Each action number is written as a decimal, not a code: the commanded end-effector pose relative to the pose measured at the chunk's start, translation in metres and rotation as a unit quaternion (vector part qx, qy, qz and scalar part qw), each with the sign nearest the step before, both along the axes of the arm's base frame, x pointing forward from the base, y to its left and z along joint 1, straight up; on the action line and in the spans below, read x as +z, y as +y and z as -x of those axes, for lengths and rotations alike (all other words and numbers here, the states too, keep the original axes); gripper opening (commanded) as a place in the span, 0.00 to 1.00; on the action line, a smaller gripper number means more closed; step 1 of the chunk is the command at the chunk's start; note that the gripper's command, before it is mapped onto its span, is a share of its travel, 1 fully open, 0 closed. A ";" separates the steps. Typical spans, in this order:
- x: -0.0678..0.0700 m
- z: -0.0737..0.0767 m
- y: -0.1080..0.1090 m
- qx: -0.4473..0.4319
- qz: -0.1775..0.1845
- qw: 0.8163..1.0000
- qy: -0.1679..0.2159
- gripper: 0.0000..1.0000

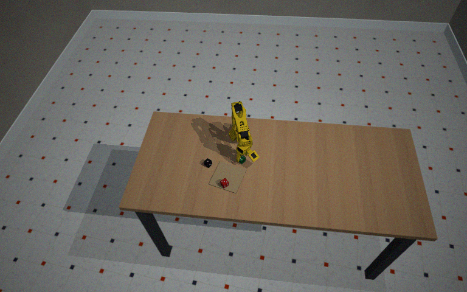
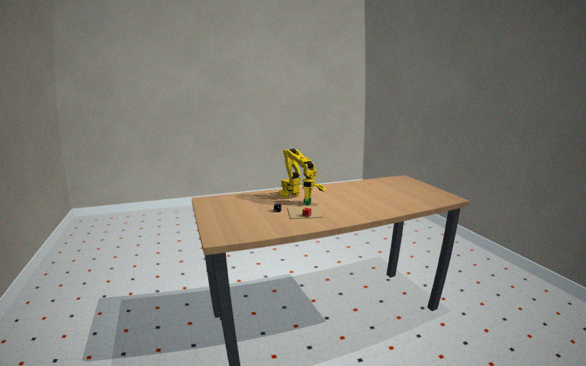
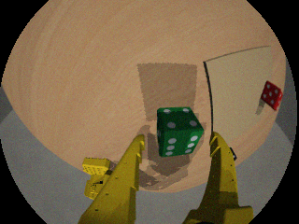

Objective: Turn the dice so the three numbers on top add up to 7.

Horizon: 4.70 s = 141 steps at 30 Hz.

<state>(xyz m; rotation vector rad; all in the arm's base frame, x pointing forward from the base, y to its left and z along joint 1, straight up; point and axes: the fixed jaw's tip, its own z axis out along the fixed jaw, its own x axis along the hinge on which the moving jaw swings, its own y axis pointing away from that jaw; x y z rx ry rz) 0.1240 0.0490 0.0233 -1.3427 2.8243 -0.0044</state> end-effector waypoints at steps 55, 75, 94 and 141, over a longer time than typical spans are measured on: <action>-0.005 -0.011 -0.005 0.011 -0.003 1.000 -0.012 0.16; -0.005 -0.011 -0.005 0.011 -0.003 1.000 -0.012 0.02; 0.013 -0.011 -0.003 0.011 -0.003 1.000 -0.012 0.00; 0.044 -0.005 -0.004 0.083 -0.002 0.996 -0.012 0.00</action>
